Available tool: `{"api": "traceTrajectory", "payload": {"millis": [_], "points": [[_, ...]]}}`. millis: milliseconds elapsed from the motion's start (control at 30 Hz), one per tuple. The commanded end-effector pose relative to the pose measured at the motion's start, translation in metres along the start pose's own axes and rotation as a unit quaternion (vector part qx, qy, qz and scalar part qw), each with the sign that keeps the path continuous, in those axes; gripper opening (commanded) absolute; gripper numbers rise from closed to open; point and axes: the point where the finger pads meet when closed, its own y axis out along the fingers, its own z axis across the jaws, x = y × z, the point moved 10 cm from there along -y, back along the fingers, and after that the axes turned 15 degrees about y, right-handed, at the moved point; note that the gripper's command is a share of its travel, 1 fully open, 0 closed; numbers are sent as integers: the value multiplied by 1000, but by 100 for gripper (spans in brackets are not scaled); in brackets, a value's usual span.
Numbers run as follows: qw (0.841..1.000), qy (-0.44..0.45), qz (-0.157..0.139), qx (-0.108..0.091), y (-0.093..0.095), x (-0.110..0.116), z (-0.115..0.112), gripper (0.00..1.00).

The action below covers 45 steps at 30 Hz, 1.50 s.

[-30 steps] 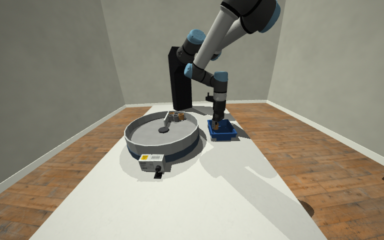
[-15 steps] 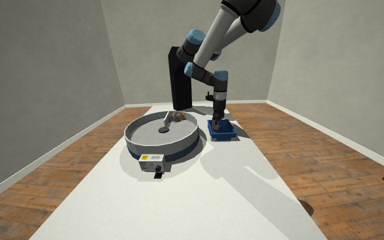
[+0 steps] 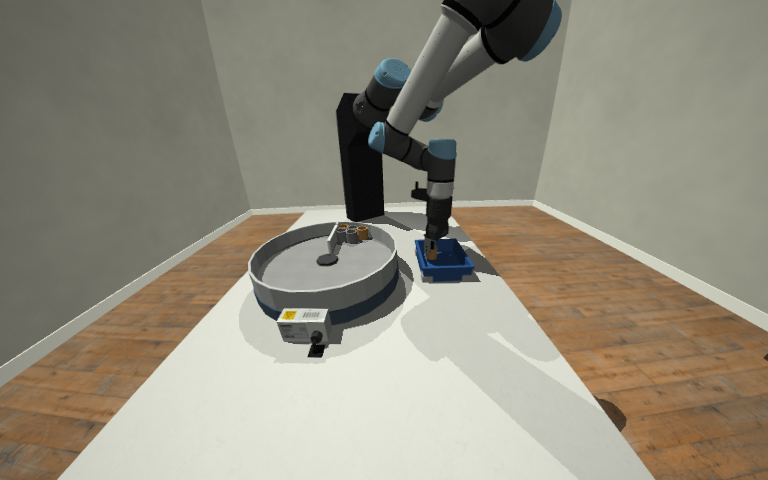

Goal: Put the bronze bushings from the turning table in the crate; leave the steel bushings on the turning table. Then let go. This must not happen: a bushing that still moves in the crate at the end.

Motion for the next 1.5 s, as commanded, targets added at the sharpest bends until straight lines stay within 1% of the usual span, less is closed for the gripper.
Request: {"api": "traceTrajectory", "payload": {"millis": [0,200,367,767,933,1333,1467], "points": [[1000,0,0,0,-1,0,0,47],[1000,0,0,0,-1,0,0,47],[1000,0,0,0,-7,0,0,47],[1000,0,0,0,-7,0,0,47],[1000,0,-1,0,-12,0,1,47],[1000,0,-1,0,-12,0,1,47],[1000,0,-1,0,-17,0,1,47]]}}
